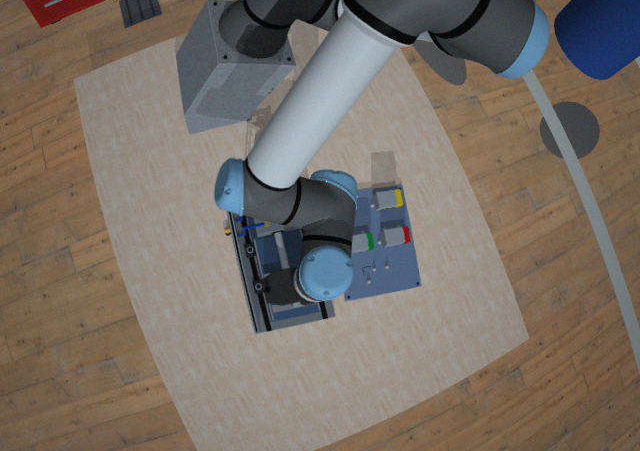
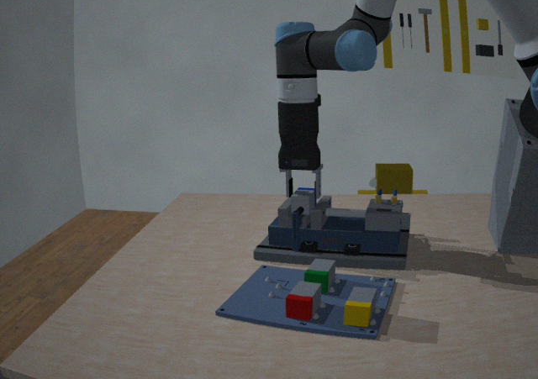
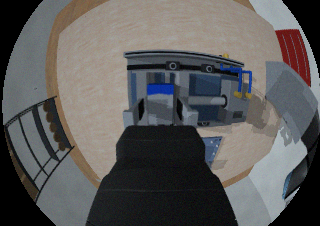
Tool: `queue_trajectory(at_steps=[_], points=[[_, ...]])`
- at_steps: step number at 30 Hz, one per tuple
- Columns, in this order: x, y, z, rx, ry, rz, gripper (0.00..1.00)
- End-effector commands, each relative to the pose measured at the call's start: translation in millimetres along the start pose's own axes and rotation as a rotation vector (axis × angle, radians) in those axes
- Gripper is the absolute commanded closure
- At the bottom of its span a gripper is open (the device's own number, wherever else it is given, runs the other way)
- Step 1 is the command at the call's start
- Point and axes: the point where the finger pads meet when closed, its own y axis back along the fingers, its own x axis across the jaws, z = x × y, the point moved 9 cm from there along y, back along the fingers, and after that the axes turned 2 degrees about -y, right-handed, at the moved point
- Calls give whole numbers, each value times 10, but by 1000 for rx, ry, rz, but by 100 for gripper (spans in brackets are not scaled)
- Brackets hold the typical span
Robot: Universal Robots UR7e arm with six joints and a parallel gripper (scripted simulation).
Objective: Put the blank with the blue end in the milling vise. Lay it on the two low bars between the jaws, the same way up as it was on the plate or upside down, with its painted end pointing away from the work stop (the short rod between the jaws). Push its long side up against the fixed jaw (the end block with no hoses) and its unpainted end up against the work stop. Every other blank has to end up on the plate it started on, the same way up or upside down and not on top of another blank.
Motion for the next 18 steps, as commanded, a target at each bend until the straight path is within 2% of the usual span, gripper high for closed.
queue_trajectory(at_steps=[1,18], points=[[-4,17,-7,0,-1,-2,0],[-3,37,-3,0,-1,-2,0]])
